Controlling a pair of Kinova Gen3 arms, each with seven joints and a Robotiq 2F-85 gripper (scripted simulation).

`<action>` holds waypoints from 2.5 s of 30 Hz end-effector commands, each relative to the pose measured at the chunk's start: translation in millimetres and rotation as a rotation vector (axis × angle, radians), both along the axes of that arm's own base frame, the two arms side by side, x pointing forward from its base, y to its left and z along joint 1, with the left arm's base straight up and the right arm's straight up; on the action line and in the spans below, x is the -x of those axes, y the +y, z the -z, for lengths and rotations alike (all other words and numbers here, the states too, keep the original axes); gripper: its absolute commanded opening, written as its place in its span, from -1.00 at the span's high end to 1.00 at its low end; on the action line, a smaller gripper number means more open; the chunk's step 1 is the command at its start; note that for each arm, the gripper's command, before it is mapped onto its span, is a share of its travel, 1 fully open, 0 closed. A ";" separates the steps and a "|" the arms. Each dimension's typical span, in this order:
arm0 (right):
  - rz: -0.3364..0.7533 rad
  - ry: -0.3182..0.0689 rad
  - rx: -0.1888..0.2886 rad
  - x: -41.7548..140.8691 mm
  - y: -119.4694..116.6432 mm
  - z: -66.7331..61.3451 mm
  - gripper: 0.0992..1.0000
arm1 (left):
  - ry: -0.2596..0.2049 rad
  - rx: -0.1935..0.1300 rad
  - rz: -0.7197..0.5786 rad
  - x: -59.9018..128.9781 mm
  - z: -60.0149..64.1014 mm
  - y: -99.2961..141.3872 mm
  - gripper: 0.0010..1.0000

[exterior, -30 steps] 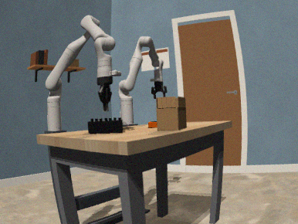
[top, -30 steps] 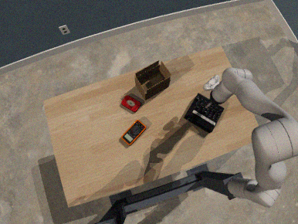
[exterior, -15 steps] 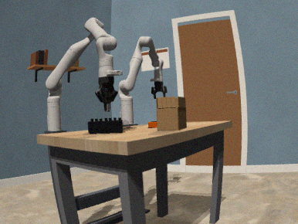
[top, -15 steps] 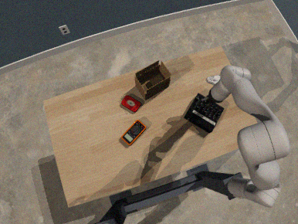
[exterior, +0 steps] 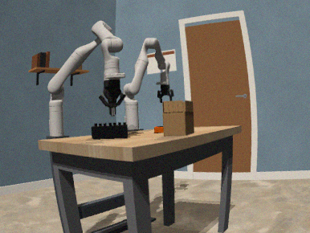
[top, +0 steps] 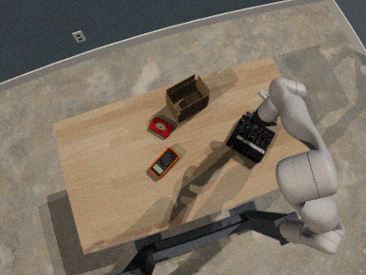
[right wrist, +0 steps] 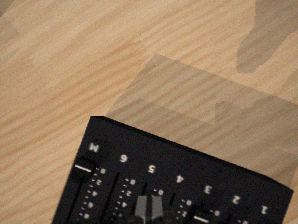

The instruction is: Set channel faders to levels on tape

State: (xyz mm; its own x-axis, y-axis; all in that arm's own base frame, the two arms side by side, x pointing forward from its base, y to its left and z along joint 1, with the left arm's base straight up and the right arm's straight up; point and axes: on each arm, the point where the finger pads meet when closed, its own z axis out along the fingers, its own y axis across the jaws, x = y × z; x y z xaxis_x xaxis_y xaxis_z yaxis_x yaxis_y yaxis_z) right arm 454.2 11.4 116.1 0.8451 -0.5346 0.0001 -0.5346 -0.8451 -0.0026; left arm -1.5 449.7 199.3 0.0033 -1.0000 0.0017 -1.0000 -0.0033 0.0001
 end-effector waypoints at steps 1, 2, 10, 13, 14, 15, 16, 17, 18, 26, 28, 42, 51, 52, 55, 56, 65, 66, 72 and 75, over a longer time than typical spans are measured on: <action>0.084 0.001 0.002 -1.7 0.1 -0.5 1.00 | 0.000 -0.002 0.000 0.0 -0.7 0.3 -1.00; 0.105 0.001 0.002 -2.0 0.2 -0.5 1.00 | 0.000 -0.002 0.000 0.0 -0.7 0.3 -1.00; 0.208 0.001 0.002 -3.6 0.5 -0.4 1.00 | 0.000 -0.002 0.000 0.0 -0.7 0.3 -1.00; 0.246 0.001 0.002 -4.2 0.5 -0.3 1.00 | 0.000 -0.002 0.000 0.0 -0.7 0.3 -1.00; 0.257 0.001 0.002 -4.4 0.6 -0.3 1.00 | 0.000 -0.002 0.000 0.0 -0.7 0.3 -1.00; 0.267 0.001 0.002 -4.5 0.6 -0.3 1.00 | 0.000 -0.002 0.000 0.0 -0.7 0.3 -1.00; 0.276 0.001 0.002 -4.7 0.6 -0.3 1.00 | 0.000 -0.002 0.000 0.0 -0.7 0.3 -1.00; 0.284 0.001 0.002 -4.8 0.6 -0.3 1.00 | 0.000 -0.002 0.000 0.0 -0.7 0.3 -1.00; 0.291 0.001 0.002 -4.9 0.6 -0.3 1.00 | 0.000 -0.002 0.000 0.0 -0.7 0.3 -1.00; 0.321 0.001 0.002 -5.4 0.7 -0.3 1.00 | 0.000 -0.002 0.000 0.0 -0.7 0.3 -1.00; 0.323 0.001 0.002 -5.5 0.7 -0.3 1.00 | 0.000 -0.002 0.000 0.0 -0.7 0.3 -1.00; 0.327 0.001 0.001 -5.5 0.8 -0.3 1.00 | 0.000 -0.002 0.000 0.0 -0.7 0.3 -1.00; 0.327 0.001 0.001 -5.5 0.8 -0.3 1.00 | 0.000 -0.002 0.000 0.0 -0.7 0.3 -1.00; 0.327 0.001 0.001 -5.5 0.8 -0.3 1.00 | 0.000 -0.002 0.000 0.0 -0.7 0.3 -1.00; 0.327 0.001 0.001 -5.5 0.8 -0.3 1.00 | 0.000 -0.002 0.000 0.0 -0.7 0.3 -1.00; 0.327 0.001 0.001 -5.5 0.8 -0.3 1.00 | 0.000 -0.002 0.000 0.0 -0.7 0.3 -1.00; 0.327 0.001 0.001 -5.5 0.8 -0.3 1.00 | 0.000 -0.002 0.000 0.0 -0.7 0.3 -1.00; 0.327 0.001 0.001 -5.5 0.8 -0.3 1.00 | 0.000 -0.002 0.000 0.0 -0.7 0.3 -1.00; 0.327 0.001 0.002 -5.5 0.8 -0.2 1.00 | 0.000 -0.002 0.000 0.0 -0.7 0.3 -1.00; 0.327 0.001 0.002 -5.5 0.8 0.0 1.00 | 0.000 -0.002 0.000 0.0 -0.7 0.3 -1.00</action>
